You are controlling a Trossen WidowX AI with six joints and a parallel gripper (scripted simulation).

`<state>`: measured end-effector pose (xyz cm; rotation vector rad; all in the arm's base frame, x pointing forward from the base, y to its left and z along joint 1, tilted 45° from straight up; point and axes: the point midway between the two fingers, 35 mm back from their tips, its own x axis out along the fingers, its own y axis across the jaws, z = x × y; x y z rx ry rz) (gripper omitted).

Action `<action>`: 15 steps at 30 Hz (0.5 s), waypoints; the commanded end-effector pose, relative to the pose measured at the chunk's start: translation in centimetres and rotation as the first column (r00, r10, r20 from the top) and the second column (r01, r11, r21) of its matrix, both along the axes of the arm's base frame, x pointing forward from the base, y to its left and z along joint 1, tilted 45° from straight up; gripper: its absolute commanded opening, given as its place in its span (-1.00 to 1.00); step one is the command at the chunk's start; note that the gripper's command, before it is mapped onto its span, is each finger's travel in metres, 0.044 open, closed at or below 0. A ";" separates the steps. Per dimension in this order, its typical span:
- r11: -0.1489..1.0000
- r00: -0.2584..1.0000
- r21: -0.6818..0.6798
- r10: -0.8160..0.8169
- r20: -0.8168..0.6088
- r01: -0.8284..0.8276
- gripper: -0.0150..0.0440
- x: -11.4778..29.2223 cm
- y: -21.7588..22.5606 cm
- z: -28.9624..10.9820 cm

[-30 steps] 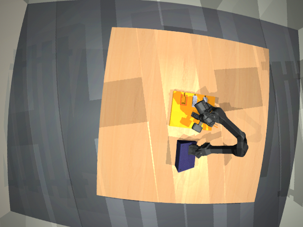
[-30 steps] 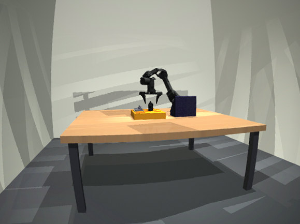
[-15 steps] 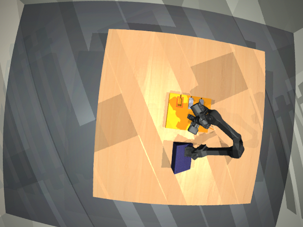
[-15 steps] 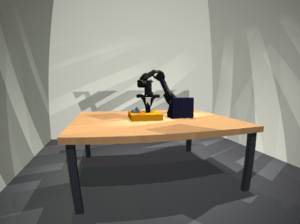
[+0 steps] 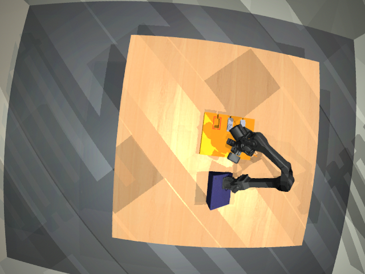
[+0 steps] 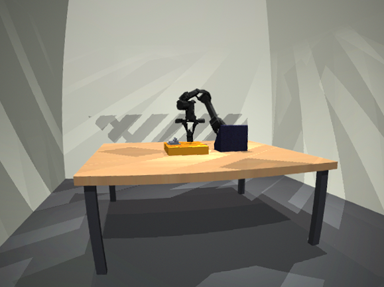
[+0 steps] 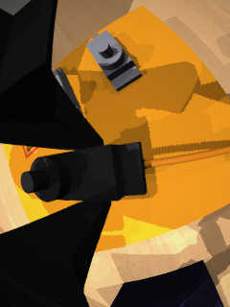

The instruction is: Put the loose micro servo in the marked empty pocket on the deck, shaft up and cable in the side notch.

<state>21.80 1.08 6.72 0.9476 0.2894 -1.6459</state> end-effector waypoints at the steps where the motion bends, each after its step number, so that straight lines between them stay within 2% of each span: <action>1: 1.000 1.000 0.008 0.002 0.011 -0.002 -0.49 -0.1 1.0 1.1; 15: 1.000 1.000 0.009 0.002 0.012 -0.002 -0.49 1.4 1.4 0.8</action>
